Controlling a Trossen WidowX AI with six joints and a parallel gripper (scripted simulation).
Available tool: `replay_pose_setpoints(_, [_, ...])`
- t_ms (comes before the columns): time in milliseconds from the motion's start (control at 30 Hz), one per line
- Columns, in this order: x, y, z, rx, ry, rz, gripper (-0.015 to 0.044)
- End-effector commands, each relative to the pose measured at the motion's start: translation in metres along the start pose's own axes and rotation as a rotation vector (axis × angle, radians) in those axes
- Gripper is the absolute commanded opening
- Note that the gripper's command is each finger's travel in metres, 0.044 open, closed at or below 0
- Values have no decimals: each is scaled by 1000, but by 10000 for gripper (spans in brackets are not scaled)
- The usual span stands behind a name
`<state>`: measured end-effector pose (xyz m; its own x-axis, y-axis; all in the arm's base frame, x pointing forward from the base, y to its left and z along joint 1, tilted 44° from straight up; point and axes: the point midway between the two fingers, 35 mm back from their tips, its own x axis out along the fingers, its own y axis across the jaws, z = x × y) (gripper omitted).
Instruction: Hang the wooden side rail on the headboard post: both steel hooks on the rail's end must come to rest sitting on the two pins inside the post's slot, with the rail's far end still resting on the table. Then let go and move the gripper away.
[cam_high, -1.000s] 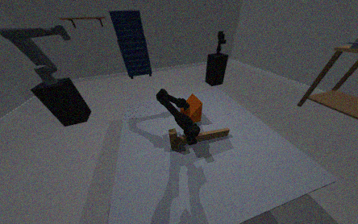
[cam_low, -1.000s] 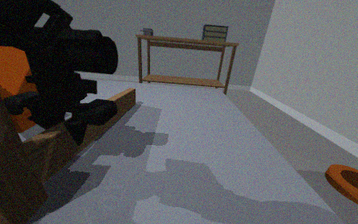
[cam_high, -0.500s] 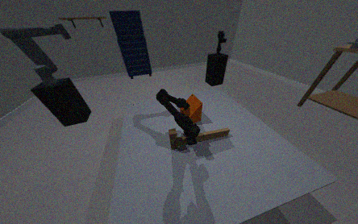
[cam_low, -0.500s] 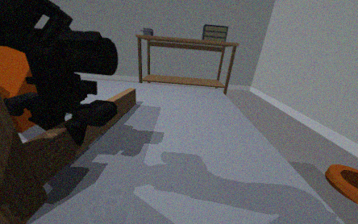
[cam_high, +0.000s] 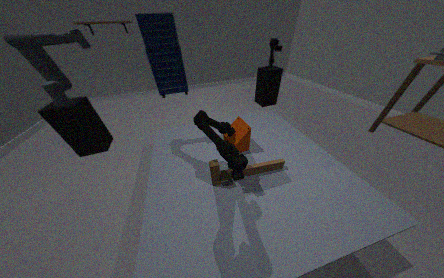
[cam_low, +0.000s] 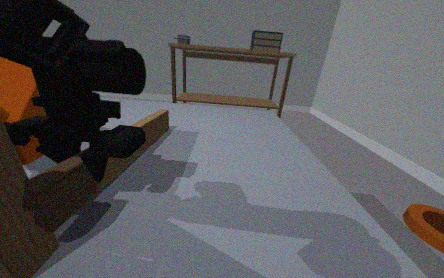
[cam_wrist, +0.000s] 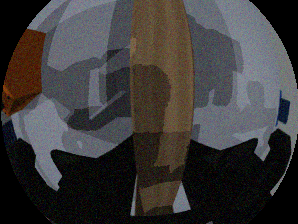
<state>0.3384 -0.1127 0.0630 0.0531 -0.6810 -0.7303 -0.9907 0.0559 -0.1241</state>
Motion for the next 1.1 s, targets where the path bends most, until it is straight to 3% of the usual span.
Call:
replay_pose_setpoints(0, [-1, -2, -1, 8, 10, -11, 0])
replay_pose_setpoints(833, [3, -2, -1, 8, 10, -11, 0])
replay_pose_setpoints(1067, [2, 0, 0, -2, -1, -5, 184])
